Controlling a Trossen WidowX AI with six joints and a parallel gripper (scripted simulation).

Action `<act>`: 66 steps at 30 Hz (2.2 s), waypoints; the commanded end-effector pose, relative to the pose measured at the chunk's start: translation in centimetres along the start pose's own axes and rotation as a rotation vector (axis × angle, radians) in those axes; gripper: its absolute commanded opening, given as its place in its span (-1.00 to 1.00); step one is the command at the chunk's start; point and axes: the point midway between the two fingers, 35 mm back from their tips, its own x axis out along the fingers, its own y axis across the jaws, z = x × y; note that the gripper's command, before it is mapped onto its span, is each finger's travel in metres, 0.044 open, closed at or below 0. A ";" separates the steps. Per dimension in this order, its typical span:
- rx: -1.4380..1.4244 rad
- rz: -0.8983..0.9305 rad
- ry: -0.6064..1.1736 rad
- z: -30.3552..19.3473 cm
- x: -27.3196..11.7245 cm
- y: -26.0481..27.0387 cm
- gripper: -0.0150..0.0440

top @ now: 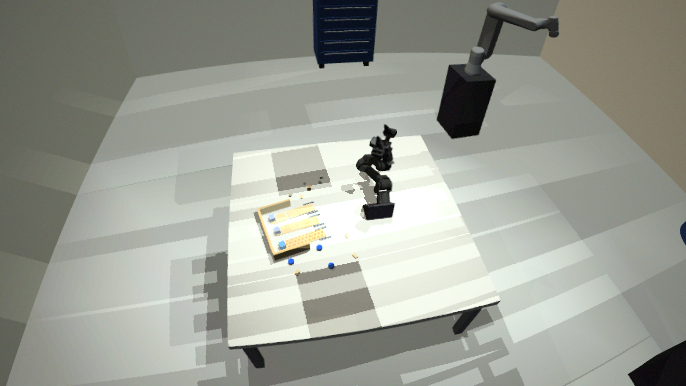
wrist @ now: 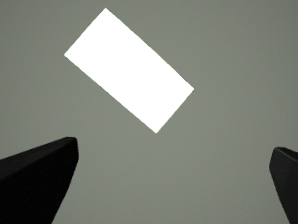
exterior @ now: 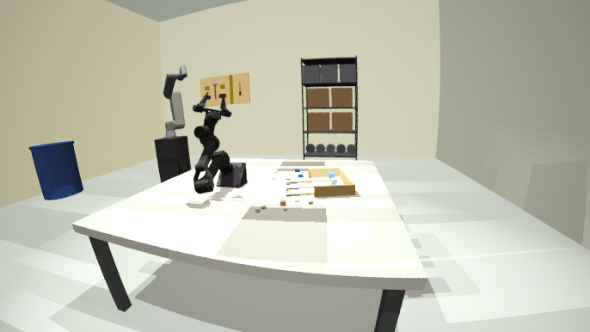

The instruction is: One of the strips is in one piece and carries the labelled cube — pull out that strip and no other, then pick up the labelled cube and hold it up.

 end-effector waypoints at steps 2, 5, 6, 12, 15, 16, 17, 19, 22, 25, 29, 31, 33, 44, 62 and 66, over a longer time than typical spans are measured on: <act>-0.053 -0.041 0.000 -0.2 0.4 -0.8 0.86; -0.275 -0.220 0.005 -0.4 1.9 -4.8 0.86; -0.351 -0.286 0.009 -0.4 2.3 -6.2 0.86; -0.747 -0.706 0.050 2.1 2.5 -15.5 0.86; -0.892 -0.908 0.081 4.0 1.4 -19.5 0.86; -0.929 -0.963 0.091 4.6 1.0 -20.5 0.86; -0.957 -1.005 0.100 5.1 0.7 -21.2 0.86; -1.031 -1.099 0.130 6.1 -0.1 -22.8 0.86; -1.185 -1.320 0.219 8.7 -2.2 -26.0 0.86; -1.323 -1.566 0.349 11.6 -5.2 -28.9 0.86; -1.442 -1.894 0.586 15.5 -10.2 -31.7 0.86; -1.466 -2.036 0.719 17.2 -12.6 -32.5 0.86; -1.470 -2.086 0.771 17.7 -13.5 -32.8 0.86; -1.470 -2.086 0.771 17.7 -13.5 -32.8 0.86; -1.060 -2.365 1.058 22.0 -16.4 -37.4 -0.11; -0.853 -2.482 1.153 23.4 -18.2 -38.4 -0.47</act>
